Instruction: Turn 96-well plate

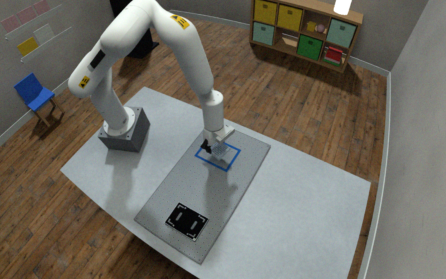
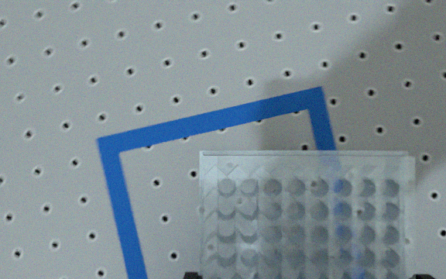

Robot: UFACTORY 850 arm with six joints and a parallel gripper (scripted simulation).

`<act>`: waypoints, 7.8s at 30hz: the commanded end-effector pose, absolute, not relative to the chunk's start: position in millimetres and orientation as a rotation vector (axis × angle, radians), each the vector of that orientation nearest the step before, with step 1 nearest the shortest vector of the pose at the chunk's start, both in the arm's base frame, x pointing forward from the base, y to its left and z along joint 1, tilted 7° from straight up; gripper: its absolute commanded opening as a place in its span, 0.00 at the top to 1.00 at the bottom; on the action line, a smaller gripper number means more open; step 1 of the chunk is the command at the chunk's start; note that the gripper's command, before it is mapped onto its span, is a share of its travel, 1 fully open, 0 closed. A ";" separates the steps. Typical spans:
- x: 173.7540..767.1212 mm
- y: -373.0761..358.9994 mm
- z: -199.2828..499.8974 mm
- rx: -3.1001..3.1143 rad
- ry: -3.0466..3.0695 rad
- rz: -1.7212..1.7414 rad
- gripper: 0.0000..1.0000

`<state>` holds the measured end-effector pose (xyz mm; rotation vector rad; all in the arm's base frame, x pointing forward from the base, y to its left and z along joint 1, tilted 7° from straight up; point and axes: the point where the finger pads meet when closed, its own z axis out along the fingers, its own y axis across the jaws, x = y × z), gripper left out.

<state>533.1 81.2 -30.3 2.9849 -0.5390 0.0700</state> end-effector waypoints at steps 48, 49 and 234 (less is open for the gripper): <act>542.9 -69.6 -6.0 1.818 -2.505 0.187 1.00; 543.1 -72.9 -5.5 1.777 -2.537 0.188 1.00; 558.0 -293.0 -40.5 -0.164 -3.176 0.192 1.00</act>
